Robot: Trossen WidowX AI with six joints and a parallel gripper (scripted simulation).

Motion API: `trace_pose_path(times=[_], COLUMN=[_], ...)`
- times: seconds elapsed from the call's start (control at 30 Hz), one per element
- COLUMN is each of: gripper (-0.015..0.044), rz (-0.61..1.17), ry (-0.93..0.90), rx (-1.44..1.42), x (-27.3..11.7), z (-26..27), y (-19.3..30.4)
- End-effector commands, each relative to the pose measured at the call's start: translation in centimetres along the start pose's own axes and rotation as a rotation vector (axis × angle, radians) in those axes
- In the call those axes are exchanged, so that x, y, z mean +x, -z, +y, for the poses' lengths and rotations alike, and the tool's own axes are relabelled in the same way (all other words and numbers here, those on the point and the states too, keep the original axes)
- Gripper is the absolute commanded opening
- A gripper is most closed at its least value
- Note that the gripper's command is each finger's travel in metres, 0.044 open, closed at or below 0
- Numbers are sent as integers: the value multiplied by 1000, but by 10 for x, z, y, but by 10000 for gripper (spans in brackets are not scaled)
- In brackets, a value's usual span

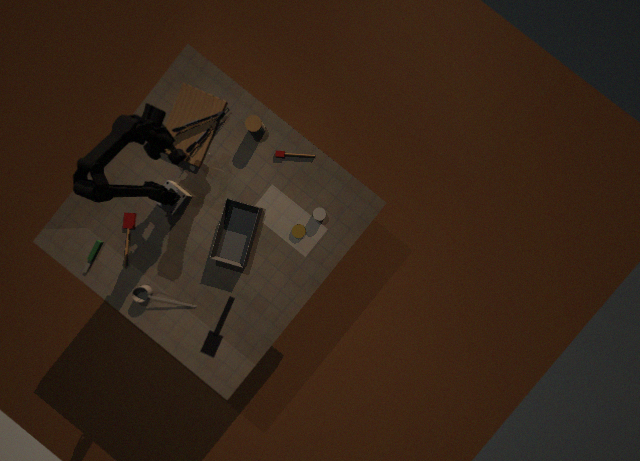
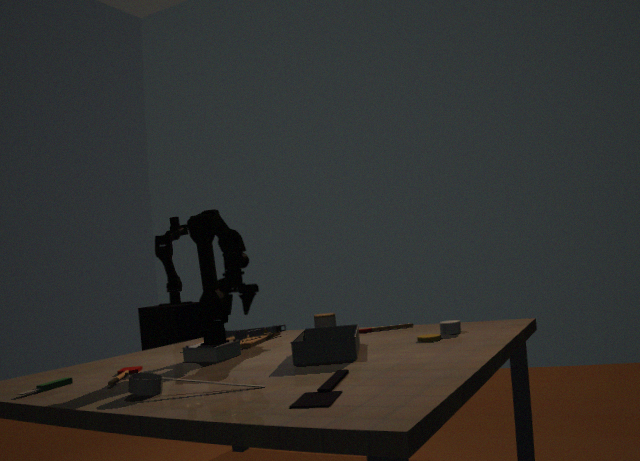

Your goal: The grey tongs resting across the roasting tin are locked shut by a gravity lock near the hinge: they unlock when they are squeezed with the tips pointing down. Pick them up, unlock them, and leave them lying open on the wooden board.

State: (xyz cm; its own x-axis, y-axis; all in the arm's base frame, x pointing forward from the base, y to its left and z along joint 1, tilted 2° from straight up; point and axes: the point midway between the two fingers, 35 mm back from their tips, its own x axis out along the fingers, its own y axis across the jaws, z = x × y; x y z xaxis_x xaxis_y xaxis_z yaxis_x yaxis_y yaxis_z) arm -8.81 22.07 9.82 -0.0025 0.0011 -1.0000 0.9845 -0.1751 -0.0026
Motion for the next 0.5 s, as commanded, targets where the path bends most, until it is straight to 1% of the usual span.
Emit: trace_pose_path(times=[0.0,0.13,0.3,0.47], gripper=[440,440,440,440], rz=[-8,-6,-1,0], ry=[-2,-1,0,0], rx=[-6,-4,-1,0], x=[1,-10,-48,-50], z=[6,6,6,6], y=[-12,-10,-10,-10])
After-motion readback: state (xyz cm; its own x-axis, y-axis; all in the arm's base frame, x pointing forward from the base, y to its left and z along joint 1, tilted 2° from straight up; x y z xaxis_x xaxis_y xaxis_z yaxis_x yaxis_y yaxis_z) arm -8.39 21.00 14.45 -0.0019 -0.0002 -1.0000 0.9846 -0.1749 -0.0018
